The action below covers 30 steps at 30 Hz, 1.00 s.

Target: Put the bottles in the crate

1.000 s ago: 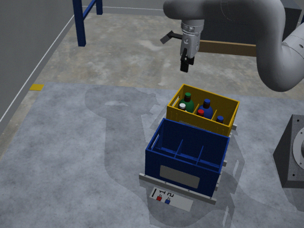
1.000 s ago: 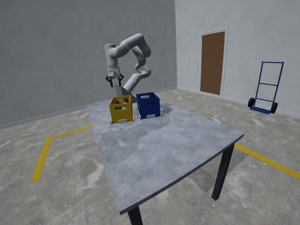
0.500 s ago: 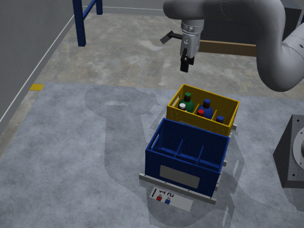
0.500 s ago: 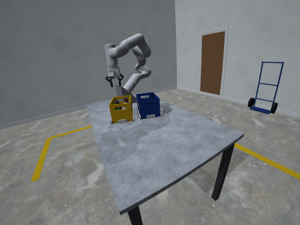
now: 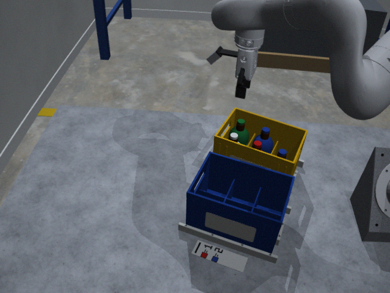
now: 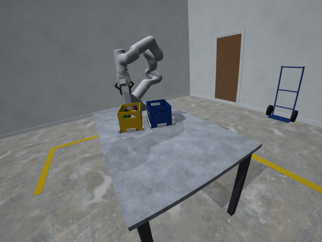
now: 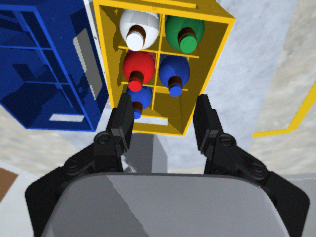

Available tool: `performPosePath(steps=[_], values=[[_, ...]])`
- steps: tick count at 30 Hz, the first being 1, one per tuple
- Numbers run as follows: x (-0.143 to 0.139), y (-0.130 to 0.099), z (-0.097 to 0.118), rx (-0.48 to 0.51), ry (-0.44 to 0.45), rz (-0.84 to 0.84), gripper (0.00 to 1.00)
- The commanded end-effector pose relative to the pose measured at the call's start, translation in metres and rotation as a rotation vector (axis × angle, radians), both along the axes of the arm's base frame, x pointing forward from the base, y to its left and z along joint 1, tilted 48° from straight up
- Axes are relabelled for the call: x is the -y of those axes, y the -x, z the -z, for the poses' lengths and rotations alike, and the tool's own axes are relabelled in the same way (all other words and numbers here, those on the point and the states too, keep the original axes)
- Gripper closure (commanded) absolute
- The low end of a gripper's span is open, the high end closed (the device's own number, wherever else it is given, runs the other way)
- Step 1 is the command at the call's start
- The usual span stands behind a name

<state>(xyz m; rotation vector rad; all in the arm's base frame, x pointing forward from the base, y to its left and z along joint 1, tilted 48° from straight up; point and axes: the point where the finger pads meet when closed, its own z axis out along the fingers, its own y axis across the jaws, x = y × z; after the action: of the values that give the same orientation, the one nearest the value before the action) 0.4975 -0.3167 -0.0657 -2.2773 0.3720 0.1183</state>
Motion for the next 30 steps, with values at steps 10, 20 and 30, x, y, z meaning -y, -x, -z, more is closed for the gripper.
performPosePath(steps=[10,20,30], values=[[-0.053,0.026,-0.002,0.284,0.021,-0.247,0.35],[-0.089,0.044,-0.002,0.477,0.031,-0.423,0.35],[-0.116,0.057,-0.003,0.497,0.034,-0.437,0.35]])
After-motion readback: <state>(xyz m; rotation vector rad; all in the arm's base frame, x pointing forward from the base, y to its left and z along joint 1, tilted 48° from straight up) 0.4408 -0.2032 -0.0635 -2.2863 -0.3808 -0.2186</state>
